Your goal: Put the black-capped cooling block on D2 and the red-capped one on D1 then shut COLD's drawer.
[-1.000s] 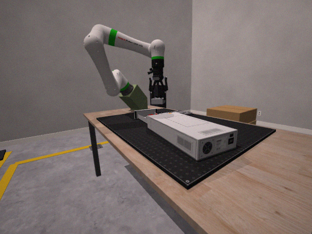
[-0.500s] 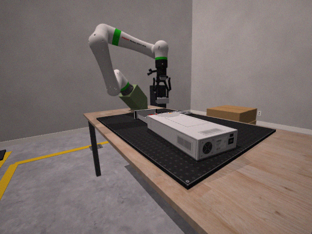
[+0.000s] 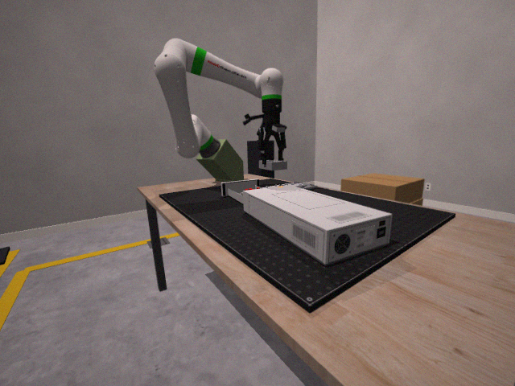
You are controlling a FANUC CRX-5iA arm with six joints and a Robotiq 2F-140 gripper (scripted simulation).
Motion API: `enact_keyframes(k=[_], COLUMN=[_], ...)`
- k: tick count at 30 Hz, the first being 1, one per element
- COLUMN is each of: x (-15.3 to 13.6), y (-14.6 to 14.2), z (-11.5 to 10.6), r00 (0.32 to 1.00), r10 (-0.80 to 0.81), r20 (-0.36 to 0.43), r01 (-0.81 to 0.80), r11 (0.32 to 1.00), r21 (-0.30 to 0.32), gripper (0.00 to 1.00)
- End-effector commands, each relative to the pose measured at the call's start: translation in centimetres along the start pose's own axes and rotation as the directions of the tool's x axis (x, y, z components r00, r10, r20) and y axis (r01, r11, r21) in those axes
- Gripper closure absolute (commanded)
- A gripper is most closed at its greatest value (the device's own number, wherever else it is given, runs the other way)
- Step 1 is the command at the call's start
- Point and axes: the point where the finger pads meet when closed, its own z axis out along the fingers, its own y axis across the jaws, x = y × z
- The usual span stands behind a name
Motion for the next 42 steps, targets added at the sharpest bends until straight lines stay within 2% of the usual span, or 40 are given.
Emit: enact_keyframes(k=[1, 5, 42], x=[-0.2, -0.3, -2.4], y=[-1.1, -1.8, -10.4], z=[-0.1, -0.1, -0.1], r00=[0.994, 0.987, 0.987], r10=[-0.105, -0.163, -0.163], r20=[0.003, 0.003, 0.003], r01=[0.105, 0.163, 0.163], r11=[0.994, 0.987, 0.987], r21=[0.002, 0.002, 0.003], gripper=[0.90, 0.90, 0.90])
